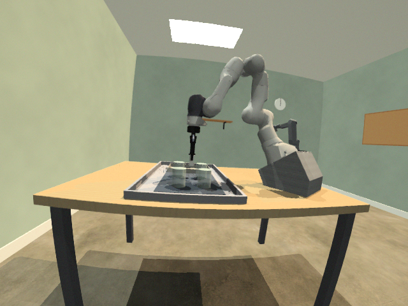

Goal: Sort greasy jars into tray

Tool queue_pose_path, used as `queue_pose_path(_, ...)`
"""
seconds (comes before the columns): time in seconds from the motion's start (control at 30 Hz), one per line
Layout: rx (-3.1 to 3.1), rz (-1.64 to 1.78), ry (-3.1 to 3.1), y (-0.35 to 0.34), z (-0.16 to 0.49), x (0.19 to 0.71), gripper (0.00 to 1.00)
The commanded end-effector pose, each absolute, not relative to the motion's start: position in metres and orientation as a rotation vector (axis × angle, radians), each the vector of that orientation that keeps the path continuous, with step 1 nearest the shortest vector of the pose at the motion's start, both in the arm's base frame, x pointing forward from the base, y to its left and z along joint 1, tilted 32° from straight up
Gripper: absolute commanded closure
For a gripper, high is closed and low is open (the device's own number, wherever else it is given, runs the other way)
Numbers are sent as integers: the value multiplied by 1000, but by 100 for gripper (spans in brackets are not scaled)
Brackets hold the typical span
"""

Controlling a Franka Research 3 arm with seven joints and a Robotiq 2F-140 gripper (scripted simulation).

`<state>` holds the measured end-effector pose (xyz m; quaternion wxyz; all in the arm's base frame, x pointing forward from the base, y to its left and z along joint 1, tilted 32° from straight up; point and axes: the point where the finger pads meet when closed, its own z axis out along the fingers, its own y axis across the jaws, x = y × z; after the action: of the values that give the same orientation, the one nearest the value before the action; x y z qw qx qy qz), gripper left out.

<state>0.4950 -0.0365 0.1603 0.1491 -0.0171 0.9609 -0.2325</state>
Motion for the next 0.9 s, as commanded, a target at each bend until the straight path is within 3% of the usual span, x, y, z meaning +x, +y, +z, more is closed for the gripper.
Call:
queue_pose_path(0.0,-54,-667,2760,-35,160,495,100)
queue_pose_path(0.87,-54,-667,2760,-36,159,492,100)
